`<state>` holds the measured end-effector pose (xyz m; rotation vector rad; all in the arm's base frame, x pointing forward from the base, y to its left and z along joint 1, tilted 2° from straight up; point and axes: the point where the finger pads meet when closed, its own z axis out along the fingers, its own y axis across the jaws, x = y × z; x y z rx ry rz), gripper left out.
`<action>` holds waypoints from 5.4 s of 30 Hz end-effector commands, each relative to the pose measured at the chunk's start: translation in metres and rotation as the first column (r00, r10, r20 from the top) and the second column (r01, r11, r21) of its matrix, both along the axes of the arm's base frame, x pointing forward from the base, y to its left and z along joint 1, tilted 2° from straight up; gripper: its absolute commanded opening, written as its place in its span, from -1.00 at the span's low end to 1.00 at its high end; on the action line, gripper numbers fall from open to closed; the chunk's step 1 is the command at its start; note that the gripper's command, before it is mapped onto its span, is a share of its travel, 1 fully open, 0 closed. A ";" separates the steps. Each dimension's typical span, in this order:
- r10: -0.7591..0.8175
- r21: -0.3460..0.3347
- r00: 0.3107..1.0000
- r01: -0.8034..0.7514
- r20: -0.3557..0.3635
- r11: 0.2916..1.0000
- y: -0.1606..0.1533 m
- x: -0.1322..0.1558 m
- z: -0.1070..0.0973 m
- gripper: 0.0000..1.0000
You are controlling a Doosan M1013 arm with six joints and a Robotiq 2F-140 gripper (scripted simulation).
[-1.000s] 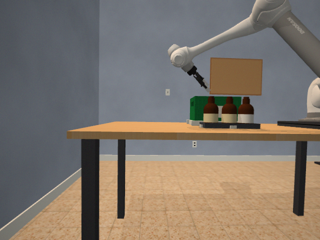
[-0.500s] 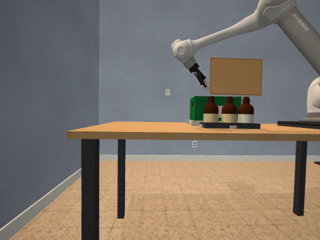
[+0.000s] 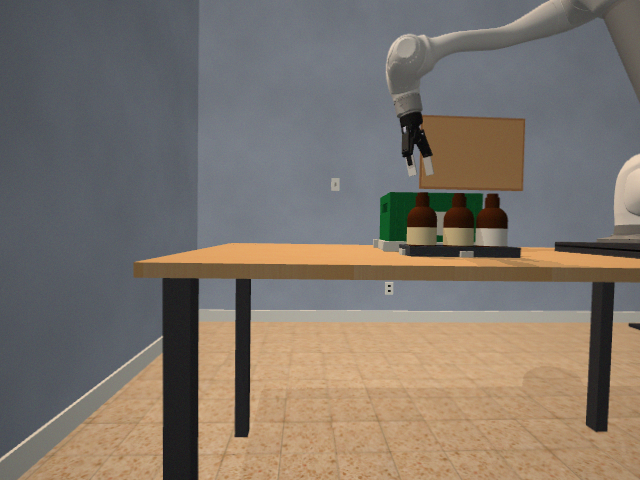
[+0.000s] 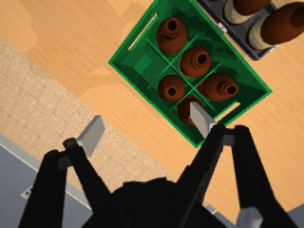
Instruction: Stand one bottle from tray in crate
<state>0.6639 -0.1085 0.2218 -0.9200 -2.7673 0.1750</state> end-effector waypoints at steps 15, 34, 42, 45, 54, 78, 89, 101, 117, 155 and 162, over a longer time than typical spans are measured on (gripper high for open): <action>-0.100 0.018 0.969 0.098 0.226 0.995 0.046 0.003 -0.007 -1.00; -0.100 0.018 0.969 0.098 0.226 0.995 0.046 0.003 -0.007 -1.00; -0.100 0.018 0.969 0.098 0.226 0.995 0.046 0.003 -0.007 -1.00; -0.099 0.018 0.969 0.098 0.226 0.995 0.047 0.003 -0.007 -1.00; -0.064 0.015 0.972 0.063 0.226 0.998 0.177 -0.003 -0.011 -1.00; -0.053 0.014 0.973 0.051 0.226 0.999 0.309 -0.026 -0.015 -0.24; -0.053 0.014 0.973 0.051 0.226 0.999 0.309 -0.026 -0.015 -0.24; -0.053 0.014 0.973 0.051 0.226 0.999 0.309 -0.026 -0.015 -0.24; -0.053 0.013 0.973 0.051 0.226 0.999 0.309 -0.026 -0.025 -0.24; -0.053 0.013 0.973 0.051 0.226 0.999 0.308 -0.027 -0.061 -0.24; -0.053 0.013 0.973 0.051 0.226 0.999 0.308 -0.027 -0.062 -0.24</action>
